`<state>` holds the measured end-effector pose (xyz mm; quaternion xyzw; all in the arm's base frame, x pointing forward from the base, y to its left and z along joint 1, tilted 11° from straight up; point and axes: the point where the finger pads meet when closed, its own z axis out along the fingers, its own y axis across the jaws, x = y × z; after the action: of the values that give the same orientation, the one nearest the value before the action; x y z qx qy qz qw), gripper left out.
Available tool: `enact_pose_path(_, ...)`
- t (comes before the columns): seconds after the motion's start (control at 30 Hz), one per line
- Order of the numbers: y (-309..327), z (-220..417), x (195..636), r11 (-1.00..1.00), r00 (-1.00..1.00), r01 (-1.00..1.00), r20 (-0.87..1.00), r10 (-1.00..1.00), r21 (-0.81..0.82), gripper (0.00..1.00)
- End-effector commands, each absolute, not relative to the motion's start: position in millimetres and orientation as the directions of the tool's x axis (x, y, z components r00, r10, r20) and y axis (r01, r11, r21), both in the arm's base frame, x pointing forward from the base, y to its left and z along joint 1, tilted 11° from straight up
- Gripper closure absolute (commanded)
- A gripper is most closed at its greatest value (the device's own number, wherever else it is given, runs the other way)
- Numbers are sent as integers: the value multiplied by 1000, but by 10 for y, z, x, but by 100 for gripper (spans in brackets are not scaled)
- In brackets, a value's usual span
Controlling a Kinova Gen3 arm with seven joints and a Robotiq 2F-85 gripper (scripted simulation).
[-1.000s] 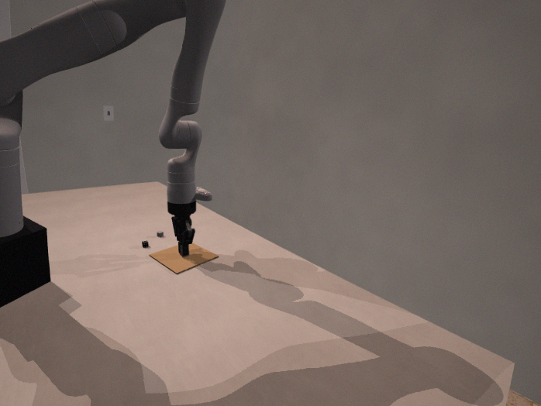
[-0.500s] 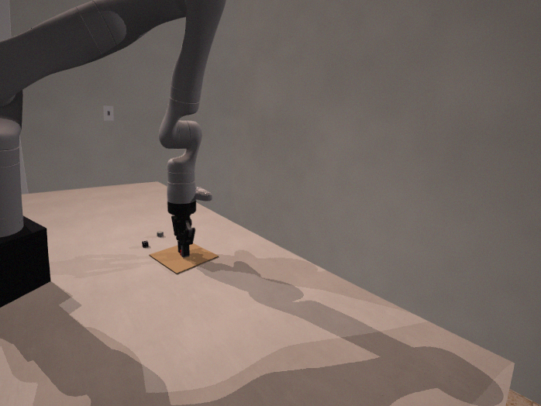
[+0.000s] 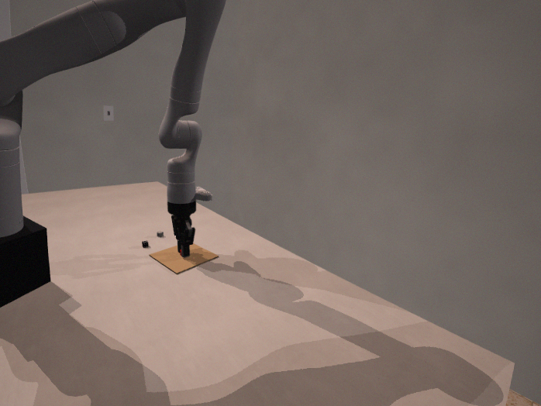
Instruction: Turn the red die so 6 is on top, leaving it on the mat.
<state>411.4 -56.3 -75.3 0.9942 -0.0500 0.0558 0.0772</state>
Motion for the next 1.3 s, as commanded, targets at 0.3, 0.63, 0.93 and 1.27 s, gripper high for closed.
enact_pose_path(0.3,-544,-635,4109,-983,989,-108,121,-90,148,69)
enact_pose_path(0.63,-499,-361,4080,-983,989,-108,121,-90,148,69)
enact_pose_path(0.93,-441,-4,4041,-983,989,-108,121,-90,148,69)
enact_pose_path(1.27,-419,131,4027,-983,989,-108,121,-90,148,69)
